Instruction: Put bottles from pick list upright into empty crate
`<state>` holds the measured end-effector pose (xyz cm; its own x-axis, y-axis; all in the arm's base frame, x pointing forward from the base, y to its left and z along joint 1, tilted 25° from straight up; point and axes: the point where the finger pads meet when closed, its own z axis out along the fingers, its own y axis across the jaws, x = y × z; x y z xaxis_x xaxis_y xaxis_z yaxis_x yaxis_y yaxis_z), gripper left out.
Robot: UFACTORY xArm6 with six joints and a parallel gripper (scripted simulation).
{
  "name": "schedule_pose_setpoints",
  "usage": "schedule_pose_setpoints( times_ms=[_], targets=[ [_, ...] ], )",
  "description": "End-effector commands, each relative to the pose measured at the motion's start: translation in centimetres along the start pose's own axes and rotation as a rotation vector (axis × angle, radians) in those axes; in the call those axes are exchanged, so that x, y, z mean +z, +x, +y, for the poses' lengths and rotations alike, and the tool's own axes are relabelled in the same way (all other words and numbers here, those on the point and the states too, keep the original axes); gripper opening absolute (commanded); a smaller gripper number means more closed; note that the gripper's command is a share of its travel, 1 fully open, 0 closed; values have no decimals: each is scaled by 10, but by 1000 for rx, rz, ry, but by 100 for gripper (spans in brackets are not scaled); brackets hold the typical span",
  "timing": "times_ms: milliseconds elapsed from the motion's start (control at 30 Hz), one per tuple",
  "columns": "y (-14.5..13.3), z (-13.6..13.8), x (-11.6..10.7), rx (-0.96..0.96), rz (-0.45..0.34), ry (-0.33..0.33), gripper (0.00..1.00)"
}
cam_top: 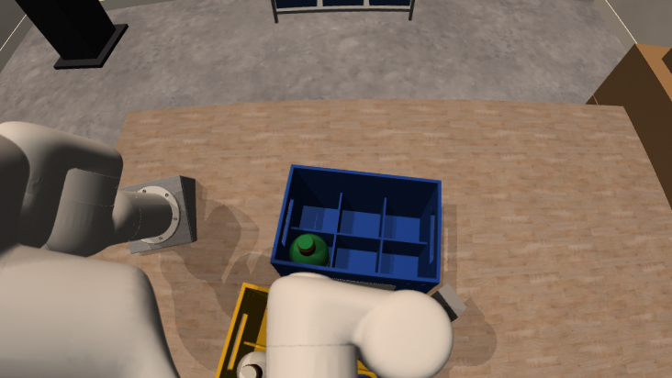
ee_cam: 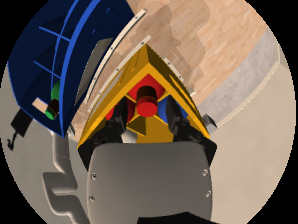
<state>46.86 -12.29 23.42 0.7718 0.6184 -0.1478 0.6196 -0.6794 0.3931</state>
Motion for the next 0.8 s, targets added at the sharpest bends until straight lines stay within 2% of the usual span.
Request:
schedule_pose_setpoints(
  times_ms=[0,467,500,767],
  targets=[
    [1,1,5,1,3,-3,65],
    [1,1,5,1,3,-3,65],
    [1,1,1,1,3,-3,0],
    [1,1,1,1,3,-3,0]
  ],
)
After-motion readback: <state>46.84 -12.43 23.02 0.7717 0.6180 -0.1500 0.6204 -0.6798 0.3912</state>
